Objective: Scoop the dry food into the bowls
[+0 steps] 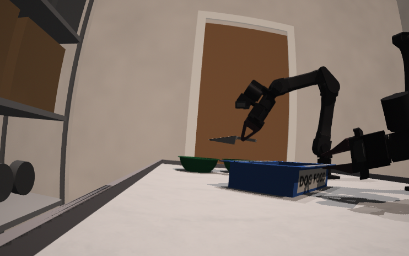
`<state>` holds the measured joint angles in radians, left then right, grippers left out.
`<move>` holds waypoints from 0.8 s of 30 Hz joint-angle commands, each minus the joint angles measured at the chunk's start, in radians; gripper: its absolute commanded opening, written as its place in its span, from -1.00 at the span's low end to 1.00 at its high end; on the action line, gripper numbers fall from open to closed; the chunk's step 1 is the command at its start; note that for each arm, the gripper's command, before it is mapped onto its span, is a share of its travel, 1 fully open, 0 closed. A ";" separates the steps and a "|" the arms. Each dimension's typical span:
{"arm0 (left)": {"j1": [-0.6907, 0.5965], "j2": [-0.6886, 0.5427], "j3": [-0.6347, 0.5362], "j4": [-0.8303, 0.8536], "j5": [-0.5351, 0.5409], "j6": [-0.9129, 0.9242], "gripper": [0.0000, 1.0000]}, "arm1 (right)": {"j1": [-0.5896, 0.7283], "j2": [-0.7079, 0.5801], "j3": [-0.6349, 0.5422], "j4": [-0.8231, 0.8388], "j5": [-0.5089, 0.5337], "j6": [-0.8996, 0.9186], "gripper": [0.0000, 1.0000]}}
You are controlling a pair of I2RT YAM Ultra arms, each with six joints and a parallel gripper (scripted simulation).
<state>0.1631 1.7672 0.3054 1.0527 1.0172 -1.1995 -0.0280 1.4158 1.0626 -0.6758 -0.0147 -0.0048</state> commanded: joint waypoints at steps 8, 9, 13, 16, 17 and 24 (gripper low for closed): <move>0.086 -0.099 0.000 -0.139 0.094 0.094 -0.49 | -0.006 -0.021 0.029 0.037 -0.005 -0.003 -1.00; 0.097 -0.113 -0.009 -0.175 0.105 0.112 -0.49 | -0.006 -0.021 0.029 0.037 -0.005 -0.003 -1.00; 0.135 -0.147 -0.012 -0.241 0.136 0.152 -0.49 | -0.006 -0.021 0.029 0.037 -0.005 -0.003 -1.00; 0.159 -0.172 -0.006 -0.295 0.157 0.184 -0.49 | -0.006 -0.021 0.029 0.037 -0.005 -0.003 -1.00; 0.159 -0.175 -0.004 -0.308 0.158 0.190 -0.49 | -0.006 -0.021 0.029 0.037 -0.005 -0.003 -1.00; 0.154 -0.188 0.002 -0.349 0.159 0.217 -0.49 | -0.006 -0.021 0.029 0.037 -0.005 -0.003 -1.00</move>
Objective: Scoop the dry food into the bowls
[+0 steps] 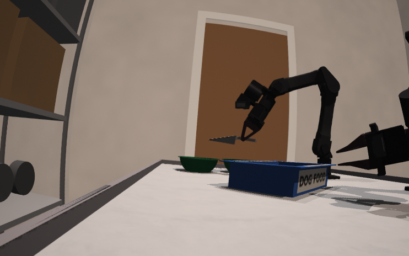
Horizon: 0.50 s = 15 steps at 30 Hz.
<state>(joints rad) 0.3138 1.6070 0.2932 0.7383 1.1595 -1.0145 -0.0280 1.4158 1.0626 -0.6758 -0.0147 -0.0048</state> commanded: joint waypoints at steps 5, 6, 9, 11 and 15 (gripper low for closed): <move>-0.002 -0.029 0.015 -0.049 0.017 0.039 -0.49 | -0.006 -0.021 0.029 0.037 -0.005 -0.003 -1.00; -0.002 -0.032 0.015 -0.050 0.017 0.039 -0.49 | -0.006 -0.021 0.029 0.037 -0.005 -0.003 -1.00; -0.017 -0.043 0.041 -0.050 -0.031 0.065 -0.49 | -0.006 -0.021 0.029 0.037 -0.005 -0.003 -1.00; -0.022 -0.060 0.055 -0.066 -0.080 0.100 -0.49 | -0.006 -0.021 0.029 0.037 -0.005 -0.003 -1.00; -0.045 -0.122 0.111 -0.115 -0.216 0.207 -0.49 | -0.006 -0.021 0.029 0.037 -0.005 -0.003 -1.00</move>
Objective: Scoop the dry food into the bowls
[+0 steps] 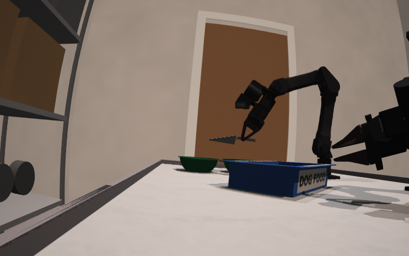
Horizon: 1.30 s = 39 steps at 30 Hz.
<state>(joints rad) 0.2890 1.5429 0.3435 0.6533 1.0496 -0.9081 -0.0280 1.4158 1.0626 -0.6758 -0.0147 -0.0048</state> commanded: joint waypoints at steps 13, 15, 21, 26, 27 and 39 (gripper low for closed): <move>-0.121 -0.265 0.319 -0.326 -0.516 0.481 -0.49 | -0.006 -0.021 0.029 0.037 -0.005 -0.003 -1.00; -0.141 -0.291 0.344 -0.375 -0.588 0.561 -0.49 | -0.006 -0.021 0.029 0.037 -0.005 -0.003 -1.00; -0.188 -0.344 0.477 -0.488 -0.744 0.697 -0.49 | -0.006 -0.021 0.029 0.037 -0.005 -0.003 -1.00; -0.235 -0.440 0.580 -0.585 -0.902 0.825 -0.49 | -0.006 -0.021 0.029 0.037 -0.005 -0.003 -1.00; -0.246 -0.455 0.602 -0.605 -0.934 0.850 -0.49 | -0.006 -0.021 0.029 0.037 -0.005 -0.003 -1.00; -0.309 -0.496 0.715 -0.701 -1.056 0.914 -0.49 | -0.006 -0.021 0.029 0.037 -0.005 -0.003 -1.00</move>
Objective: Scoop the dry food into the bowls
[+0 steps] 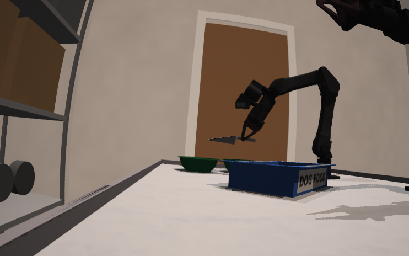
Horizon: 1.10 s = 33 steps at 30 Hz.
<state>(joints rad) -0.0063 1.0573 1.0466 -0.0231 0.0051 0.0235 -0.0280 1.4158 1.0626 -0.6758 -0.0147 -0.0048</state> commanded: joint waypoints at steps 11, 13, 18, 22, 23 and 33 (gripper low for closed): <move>0.012 0.007 0.039 0.045 -0.009 -0.035 -0.49 | -0.006 -0.021 0.029 0.037 -0.005 -0.003 -1.00; 0.012 -0.017 0.039 0.037 -0.008 -0.035 -0.49 | -0.006 -0.021 0.029 0.037 -0.005 -0.003 -1.00; 0.016 -0.004 0.038 0.041 -0.009 -0.031 -0.49 | -0.006 -0.021 0.029 0.037 -0.005 -0.003 -1.00; 0.007 -0.015 0.037 0.042 -0.007 -0.024 -0.49 | 0.026 -0.036 -0.047 0.021 -0.014 -0.008 -1.00; 0.007 -0.014 0.038 0.037 -0.007 -0.024 -0.49 | 0.032 -0.038 -0.051 0.013 -0.014 -0.009 -1.00; 0.007 -0.014 0.038 0.032 -0.007 -0.024 -0.49 | 0.170 -0.175 -0.236 0.080 0.008 0.003 -1.00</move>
<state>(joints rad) -0.0013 1.0458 1.0504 0.0021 0.0002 -0.0032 0.1246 1.2999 0.8223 -0.6598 -0.0181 -0.0082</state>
